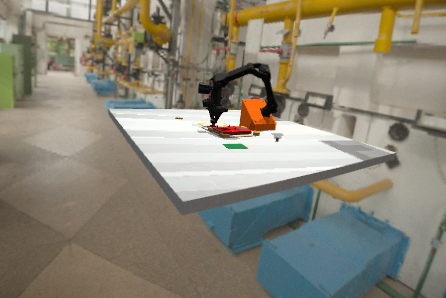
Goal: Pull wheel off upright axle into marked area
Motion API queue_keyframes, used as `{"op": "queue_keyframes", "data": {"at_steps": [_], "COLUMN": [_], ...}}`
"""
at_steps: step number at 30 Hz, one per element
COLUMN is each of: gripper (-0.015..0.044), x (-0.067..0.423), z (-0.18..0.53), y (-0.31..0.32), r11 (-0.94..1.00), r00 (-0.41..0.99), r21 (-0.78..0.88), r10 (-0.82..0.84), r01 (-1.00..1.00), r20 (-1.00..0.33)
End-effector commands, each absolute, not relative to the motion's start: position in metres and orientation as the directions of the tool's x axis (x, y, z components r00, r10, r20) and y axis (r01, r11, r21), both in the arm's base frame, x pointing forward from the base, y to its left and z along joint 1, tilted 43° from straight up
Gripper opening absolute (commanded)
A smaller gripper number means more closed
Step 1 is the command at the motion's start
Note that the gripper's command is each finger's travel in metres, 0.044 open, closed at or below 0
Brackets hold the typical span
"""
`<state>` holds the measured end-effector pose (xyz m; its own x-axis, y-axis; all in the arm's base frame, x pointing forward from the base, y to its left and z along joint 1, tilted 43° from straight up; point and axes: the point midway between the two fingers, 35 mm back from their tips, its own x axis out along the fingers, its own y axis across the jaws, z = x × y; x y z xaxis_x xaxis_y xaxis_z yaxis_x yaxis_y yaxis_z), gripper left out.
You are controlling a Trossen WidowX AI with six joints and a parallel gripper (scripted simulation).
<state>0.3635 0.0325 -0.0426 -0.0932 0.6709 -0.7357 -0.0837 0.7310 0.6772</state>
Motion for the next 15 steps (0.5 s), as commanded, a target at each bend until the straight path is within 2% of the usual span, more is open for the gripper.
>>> {"op": "queue_keyframes", "data": {"at_steps": [1,15], "gripper": [0.0000,0.0000], "x": [0.3635,0.3640], "z": [-0.0403,-0.0370], "y": [0.0289,0.0258], "r11": [0.732,0.732], "r00": [-0.091,-0.090], "r21": [0.676,0.676], "r10": [0.670,0.670], "r01": [-0.084,-0.084], "r20": [-0.737,-0.737]}}
